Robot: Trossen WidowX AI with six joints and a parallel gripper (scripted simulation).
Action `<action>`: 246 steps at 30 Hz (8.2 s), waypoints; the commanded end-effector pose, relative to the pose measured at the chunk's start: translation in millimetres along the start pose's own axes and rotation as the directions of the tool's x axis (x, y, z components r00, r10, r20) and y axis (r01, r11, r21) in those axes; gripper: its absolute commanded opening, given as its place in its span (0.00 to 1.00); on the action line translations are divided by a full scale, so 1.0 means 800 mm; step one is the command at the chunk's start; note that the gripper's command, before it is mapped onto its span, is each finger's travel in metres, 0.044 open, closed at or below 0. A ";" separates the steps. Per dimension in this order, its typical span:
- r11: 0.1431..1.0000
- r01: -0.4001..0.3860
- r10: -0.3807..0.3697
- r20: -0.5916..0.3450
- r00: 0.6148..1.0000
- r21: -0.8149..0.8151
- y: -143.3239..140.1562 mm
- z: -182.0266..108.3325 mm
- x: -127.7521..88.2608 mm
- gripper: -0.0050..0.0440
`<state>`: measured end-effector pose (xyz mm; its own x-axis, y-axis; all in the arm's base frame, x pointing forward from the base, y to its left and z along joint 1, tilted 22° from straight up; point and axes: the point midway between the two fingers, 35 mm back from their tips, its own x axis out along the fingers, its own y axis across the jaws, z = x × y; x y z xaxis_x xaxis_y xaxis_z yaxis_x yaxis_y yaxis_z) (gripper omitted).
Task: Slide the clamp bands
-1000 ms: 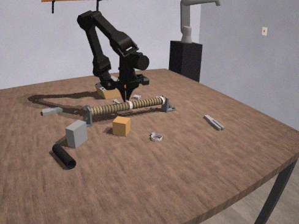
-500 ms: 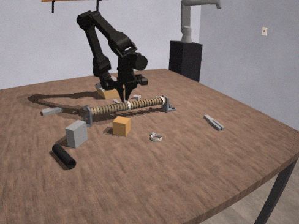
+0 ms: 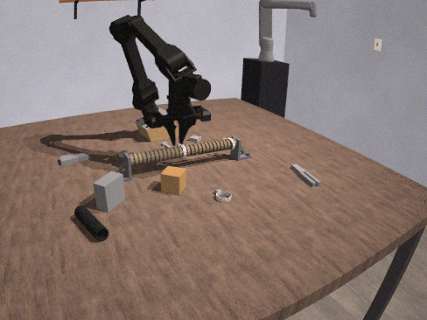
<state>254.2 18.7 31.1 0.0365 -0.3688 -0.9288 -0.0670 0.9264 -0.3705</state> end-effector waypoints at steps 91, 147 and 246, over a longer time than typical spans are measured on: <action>1.000 0.002 -0.002 0.024 1.000 0.009 0.191 0.009 -0.009 0.29; 1.000 -0.005 0.005 0.026 1.000 0.013 0.166 0.009 0.007 0.10; 1.000 -0.005 0.005 0.026 1.000 0.013 0.120 0.009 0.007 0.10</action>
<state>254.3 107.7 -10.4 0.0582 -0.3603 -0.9310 -0.0535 0.9302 -0.3633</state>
